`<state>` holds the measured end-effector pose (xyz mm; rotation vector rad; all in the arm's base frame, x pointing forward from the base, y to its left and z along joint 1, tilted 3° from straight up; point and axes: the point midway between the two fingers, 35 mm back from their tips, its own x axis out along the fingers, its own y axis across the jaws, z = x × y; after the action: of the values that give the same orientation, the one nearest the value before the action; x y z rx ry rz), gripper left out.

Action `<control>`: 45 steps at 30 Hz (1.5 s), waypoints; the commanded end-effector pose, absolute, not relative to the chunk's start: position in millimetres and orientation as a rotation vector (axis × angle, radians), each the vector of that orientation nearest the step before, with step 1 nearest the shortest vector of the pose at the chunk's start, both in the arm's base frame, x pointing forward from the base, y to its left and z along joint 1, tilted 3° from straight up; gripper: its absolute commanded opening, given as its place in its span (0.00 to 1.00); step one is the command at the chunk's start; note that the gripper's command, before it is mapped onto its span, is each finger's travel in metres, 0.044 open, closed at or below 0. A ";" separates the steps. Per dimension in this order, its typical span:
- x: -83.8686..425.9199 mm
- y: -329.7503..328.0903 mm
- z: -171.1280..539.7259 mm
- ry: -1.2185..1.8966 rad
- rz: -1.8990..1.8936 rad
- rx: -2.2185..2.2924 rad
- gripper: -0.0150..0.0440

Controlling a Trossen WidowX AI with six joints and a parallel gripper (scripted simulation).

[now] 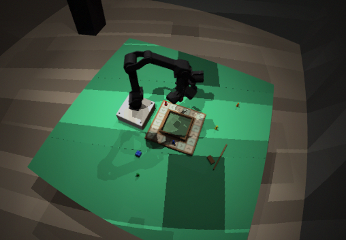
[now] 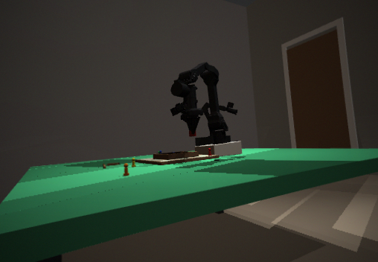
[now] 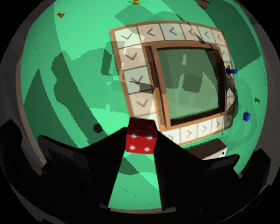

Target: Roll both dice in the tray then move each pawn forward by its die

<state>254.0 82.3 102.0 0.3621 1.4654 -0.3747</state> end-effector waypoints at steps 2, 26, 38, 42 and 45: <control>260.9 59.0 97.6 1.477 -0.324 0.307 0.25; 267.5 -38.5 84.6 1.494 -0.150 0.088 0.25; 272.6 -37.5 79.3 1.174 -0.155 0.055 0.25; 274.7 -37.6 77.0 1.039 -0.156 0.045 0.25; 275.2 -37.6 76.4 0.937 -0.157 0.037 0.25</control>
<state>274.8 -36.9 76.1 0.0549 1.0735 -0.1528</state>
